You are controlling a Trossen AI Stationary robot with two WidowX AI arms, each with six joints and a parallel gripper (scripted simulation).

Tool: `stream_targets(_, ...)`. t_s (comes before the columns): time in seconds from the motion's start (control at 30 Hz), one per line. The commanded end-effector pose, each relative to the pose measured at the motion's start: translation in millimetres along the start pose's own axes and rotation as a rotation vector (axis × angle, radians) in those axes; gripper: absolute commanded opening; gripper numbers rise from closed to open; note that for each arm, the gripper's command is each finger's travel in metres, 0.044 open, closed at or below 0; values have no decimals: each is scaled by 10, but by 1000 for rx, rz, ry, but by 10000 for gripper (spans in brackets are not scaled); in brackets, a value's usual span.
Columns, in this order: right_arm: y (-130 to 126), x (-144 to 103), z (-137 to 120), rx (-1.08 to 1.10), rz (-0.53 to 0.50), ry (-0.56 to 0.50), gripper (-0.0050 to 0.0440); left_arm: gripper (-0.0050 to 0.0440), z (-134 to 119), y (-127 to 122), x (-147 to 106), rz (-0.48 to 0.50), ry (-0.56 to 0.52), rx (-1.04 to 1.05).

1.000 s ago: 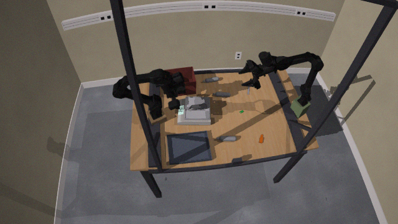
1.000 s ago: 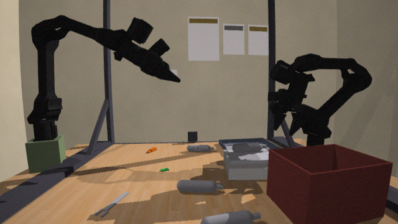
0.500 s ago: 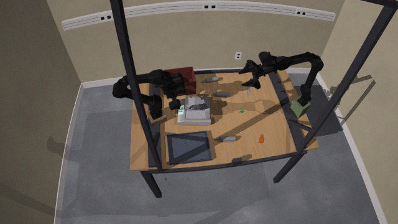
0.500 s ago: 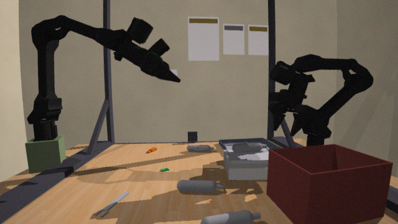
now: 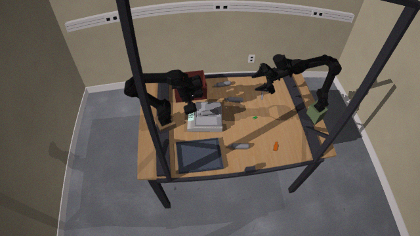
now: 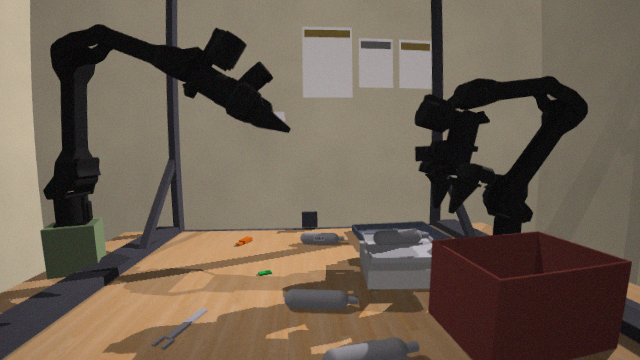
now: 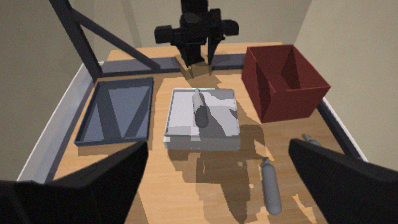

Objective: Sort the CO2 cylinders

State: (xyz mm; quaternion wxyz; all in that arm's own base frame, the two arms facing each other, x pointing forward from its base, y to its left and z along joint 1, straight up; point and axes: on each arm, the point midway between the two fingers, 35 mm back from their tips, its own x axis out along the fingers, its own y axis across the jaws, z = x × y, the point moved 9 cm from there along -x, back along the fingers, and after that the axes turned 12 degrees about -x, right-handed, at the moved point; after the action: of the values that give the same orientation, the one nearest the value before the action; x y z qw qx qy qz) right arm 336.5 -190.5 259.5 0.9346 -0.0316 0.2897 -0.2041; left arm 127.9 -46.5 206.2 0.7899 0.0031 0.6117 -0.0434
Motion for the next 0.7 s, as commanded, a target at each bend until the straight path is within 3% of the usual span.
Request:
stream_targets(0.0,-23,-67,83,2,-9,-29,440,253,314,-113,19,5,66,29)
stream_targets(0.27,-23,-67,83,2,-9,-29,440,253,759,-279,261,22,187,66)
stream_targets(0.67,-23,-67,83,2,-9,-29,440,253,912,-335,392,30,230,76)
